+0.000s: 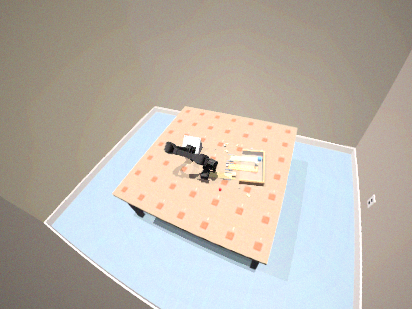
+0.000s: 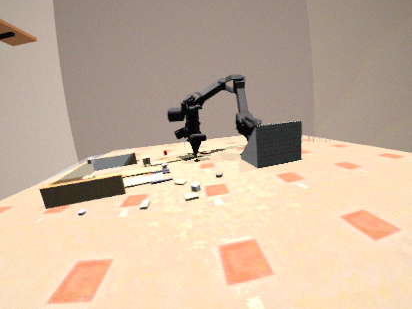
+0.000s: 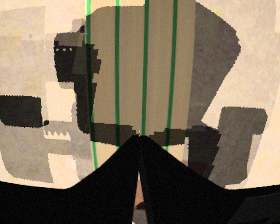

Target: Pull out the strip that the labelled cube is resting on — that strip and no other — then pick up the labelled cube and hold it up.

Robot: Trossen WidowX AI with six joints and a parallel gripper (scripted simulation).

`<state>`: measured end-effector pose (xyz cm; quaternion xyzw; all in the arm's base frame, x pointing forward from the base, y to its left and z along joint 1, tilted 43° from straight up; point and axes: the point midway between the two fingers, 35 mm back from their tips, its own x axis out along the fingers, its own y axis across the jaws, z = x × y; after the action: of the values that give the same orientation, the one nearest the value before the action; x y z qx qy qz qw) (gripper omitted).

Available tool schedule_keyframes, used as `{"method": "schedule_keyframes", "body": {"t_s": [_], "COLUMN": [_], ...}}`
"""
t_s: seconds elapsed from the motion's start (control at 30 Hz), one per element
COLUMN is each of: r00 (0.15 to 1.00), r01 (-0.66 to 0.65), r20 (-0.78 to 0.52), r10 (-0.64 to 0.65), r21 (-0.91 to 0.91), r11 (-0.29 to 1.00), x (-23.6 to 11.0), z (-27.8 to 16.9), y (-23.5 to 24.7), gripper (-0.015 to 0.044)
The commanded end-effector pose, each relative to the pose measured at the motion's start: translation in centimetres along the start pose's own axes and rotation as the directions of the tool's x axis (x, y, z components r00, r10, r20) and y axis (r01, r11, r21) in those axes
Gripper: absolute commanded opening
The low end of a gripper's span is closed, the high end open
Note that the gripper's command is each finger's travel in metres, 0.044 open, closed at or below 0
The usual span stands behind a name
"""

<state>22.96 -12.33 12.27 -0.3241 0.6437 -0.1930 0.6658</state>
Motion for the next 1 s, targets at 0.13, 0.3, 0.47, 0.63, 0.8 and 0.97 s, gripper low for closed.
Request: {"method": "schedule_keyframes", "body": {"t_s": [0.13,0.3,0.47,0.63,0.8,0.97], "r00": [1.0,1.0,1.0,1.0,1.0,1.0], "r01": [-0.009,-0.009,-0.013,-0.013,-0.013,-0.013], "r20": [-0.019,-0.03,-0.029,-0.028,-0.027,-0.026], "r10": [0.009,0.009,0.009,0.009,0.009,0.009], "r21": [-0.004,-0.018,-0.144,-0.146,-0.145,-0.145], "r11": [1.0,1.0,0.99,0.989,0.989,0.989], "x": [-2.6,-4.1,-4.1,-4.2,-4.4,-4.6], "z": [0.2,0.4,3.0,5.1,7.3,9.4], "y": [0.0,0.0,0.2,0.4,0.6,0.7], "gripper": [0.0,0.0026,0.0157,0.0289,0.042,0.044]}}
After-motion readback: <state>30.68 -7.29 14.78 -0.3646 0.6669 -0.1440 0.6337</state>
